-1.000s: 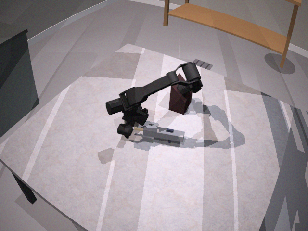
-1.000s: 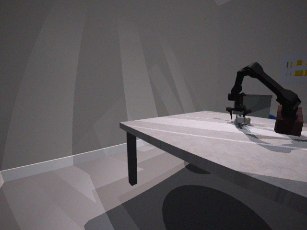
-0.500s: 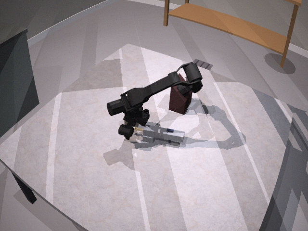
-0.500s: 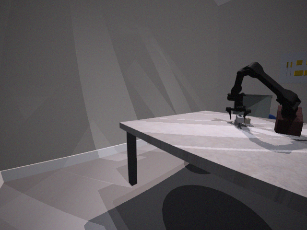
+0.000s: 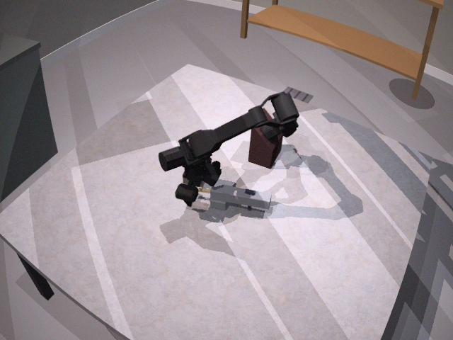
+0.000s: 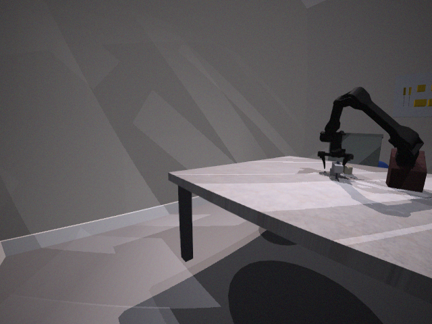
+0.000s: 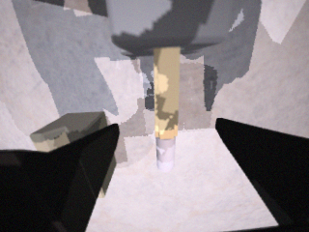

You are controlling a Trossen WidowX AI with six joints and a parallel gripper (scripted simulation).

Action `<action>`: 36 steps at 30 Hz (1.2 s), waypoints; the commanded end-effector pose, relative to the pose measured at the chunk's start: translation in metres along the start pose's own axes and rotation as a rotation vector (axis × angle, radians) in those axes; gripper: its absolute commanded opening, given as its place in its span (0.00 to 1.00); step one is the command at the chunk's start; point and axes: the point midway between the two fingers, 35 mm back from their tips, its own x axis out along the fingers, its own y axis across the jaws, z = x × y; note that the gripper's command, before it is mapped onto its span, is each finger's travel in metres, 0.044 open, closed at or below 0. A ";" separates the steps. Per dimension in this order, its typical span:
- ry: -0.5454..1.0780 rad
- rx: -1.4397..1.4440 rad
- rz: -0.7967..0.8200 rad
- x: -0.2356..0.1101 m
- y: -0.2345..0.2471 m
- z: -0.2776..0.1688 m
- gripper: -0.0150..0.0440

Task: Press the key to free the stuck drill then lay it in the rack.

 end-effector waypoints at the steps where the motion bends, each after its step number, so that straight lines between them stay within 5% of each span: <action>1: -0.006 0.006 -0.001 0.001 0.002 0.003 1.00; 29: -0.006 0.006 0.000 0.004 0.004 0.008 1.00; 36: 0.000 0.000 0.000 0.003 0.002 0.006 0.69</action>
